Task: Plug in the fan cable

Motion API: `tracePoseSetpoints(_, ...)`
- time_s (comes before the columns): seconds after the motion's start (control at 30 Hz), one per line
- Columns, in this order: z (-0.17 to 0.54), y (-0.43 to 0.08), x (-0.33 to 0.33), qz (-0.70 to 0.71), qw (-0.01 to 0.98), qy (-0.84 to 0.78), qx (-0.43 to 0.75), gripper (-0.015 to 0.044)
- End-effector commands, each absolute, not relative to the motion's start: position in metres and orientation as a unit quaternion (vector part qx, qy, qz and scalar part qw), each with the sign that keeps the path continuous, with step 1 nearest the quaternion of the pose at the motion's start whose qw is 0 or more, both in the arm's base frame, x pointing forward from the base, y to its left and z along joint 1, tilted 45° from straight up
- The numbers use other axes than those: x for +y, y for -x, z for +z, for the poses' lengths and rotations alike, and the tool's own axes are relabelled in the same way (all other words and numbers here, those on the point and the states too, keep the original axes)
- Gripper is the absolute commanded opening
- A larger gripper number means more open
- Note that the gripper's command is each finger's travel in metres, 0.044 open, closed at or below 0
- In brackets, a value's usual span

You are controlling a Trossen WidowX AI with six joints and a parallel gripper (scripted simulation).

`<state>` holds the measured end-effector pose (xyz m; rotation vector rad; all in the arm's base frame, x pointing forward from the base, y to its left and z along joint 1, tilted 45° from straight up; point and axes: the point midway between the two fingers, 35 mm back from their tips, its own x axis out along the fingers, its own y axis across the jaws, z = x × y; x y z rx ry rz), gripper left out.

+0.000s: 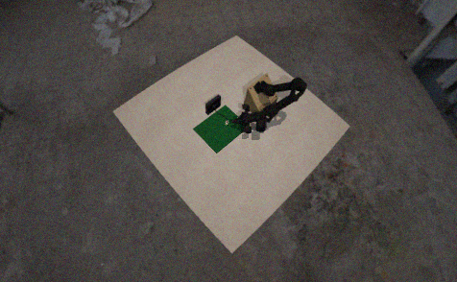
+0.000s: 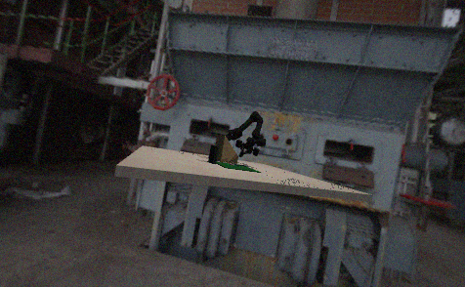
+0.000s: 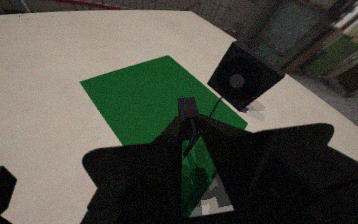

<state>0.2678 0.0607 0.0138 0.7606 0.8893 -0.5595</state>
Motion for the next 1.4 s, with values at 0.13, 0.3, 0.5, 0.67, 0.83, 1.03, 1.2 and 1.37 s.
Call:
tracePoseSetpoints(0.13,0.023,-0.266,0.062,-0.267,0.814,-0.375,0.355,0.0000)
tracePoseSetpoints(0.3,0.028,-0.265,0.064,-0.268,0.822,-0.389,0.319,0.0000)
tracePoseSetpoints(0.5,0.035,-0.263,0.065,-0.267,0.827,-0.408,0.278,0.0000)
tracePoseSetpoints(0.67,0.041,-0.261,0.066,-0.264,0.830,-0.426,0.245,0.0000)
tracePoseSetpoints(0.83,0.042,-0.261,0.066,-0.264,0.830,-0.430,0.238,0.0000)
tracePoseSetpoints(1.03,0.043,-0.261,0.063,-0.264,0.830,-0.422,0.250,0.0000)
tracePoseSetpoints(1.2,0.043,-0.261,0.063,-0.264,0.830,-0.422,0.250,0.0000)
tracePoseSetpoints(1.37,0.045,-0.260,0.060,-0.266,0.830,-0.422,0.250,0.0000)
